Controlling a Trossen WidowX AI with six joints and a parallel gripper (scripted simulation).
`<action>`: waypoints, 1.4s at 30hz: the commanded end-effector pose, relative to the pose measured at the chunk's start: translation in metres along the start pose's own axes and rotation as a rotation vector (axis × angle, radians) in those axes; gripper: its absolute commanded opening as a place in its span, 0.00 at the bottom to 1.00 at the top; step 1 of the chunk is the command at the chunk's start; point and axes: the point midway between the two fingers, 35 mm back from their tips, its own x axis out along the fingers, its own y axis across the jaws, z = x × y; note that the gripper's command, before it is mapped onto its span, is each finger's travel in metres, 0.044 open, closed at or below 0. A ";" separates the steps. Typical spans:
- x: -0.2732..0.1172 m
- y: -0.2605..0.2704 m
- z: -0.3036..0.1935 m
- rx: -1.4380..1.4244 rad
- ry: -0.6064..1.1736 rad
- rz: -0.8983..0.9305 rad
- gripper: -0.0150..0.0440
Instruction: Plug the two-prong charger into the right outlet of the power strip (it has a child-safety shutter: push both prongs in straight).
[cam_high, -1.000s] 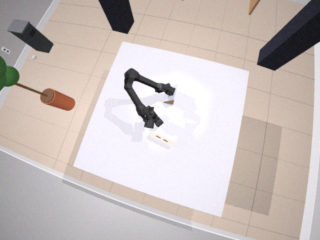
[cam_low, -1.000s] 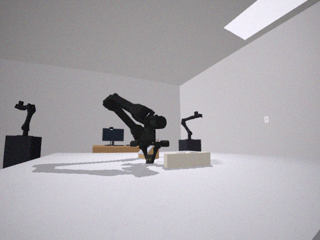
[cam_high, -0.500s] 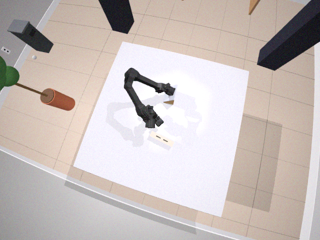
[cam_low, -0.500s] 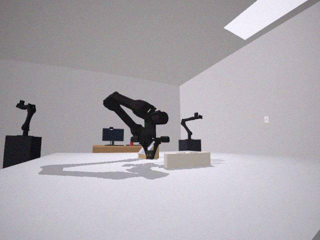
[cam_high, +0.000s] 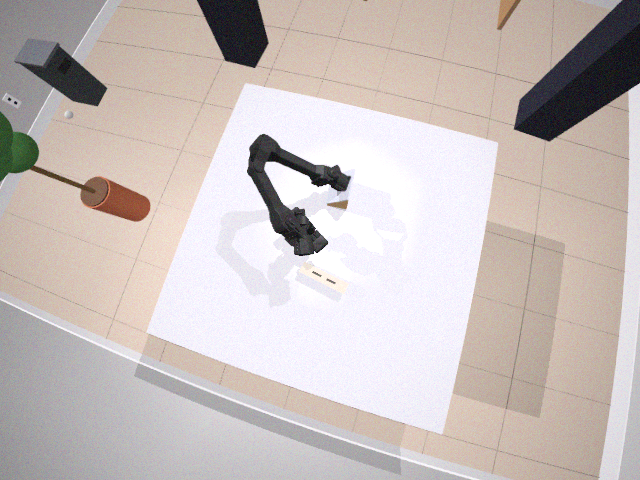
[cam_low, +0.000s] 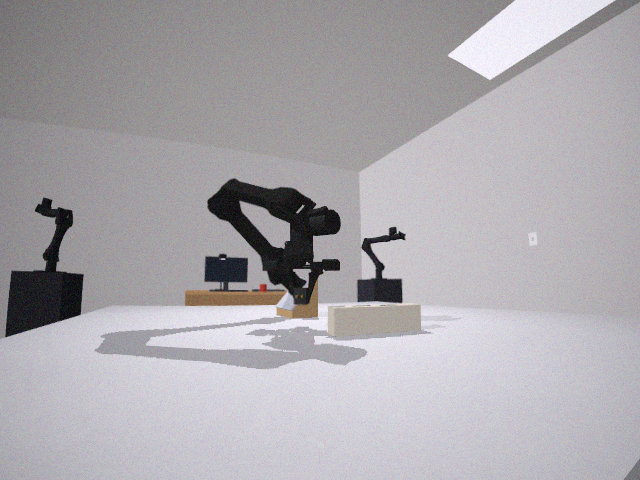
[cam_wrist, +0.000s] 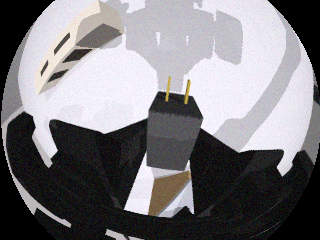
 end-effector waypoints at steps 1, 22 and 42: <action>0.001 0.007 -0.001 -0.025 0.002 -0.001 0.25; 0.016 0.044 -0.006 -0.167 0.002 -0.008 0.25; 0.034 0.077 -0.016 -0.302 0.002 -0.016 0.25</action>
